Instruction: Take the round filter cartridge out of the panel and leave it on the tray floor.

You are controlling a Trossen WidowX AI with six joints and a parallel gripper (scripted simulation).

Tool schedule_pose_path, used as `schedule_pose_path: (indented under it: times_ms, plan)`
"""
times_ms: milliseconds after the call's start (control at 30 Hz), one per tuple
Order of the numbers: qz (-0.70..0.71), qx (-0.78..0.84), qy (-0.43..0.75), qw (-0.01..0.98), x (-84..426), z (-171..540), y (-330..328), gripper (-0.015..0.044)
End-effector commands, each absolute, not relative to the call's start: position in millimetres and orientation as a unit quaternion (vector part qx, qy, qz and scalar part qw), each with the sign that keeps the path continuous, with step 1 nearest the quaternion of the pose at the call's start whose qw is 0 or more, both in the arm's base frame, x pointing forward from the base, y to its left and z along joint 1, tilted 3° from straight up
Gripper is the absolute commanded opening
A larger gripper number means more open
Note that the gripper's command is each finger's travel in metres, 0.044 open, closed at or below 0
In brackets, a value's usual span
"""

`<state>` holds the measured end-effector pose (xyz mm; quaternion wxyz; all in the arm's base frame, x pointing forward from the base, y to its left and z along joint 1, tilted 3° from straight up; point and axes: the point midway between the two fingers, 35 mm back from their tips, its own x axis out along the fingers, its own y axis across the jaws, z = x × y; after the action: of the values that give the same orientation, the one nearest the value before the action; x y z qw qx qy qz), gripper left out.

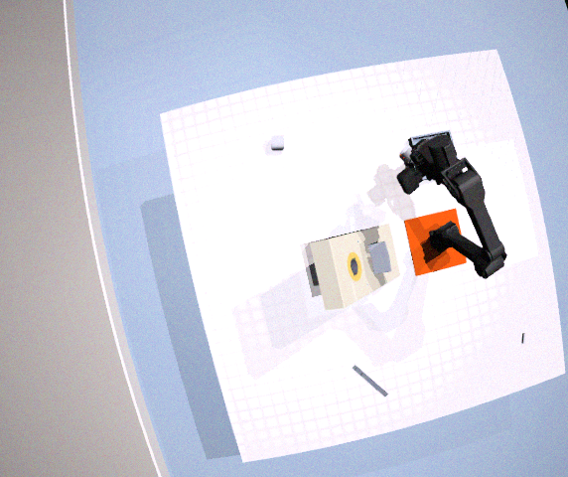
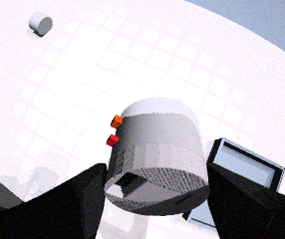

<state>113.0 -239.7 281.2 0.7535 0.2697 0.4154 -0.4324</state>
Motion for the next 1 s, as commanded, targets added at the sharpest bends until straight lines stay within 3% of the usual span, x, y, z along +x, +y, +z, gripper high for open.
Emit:
schedule_pose_path:
  times_ms: [0, 967]
  plan:
    - [-0.458, 0.282, 0.407, 0.738, 100, 270, -250, 0.0000]
    - [-0.621, 0.376, 0.334, 0.600, -24, 153, -274, 0.0000]
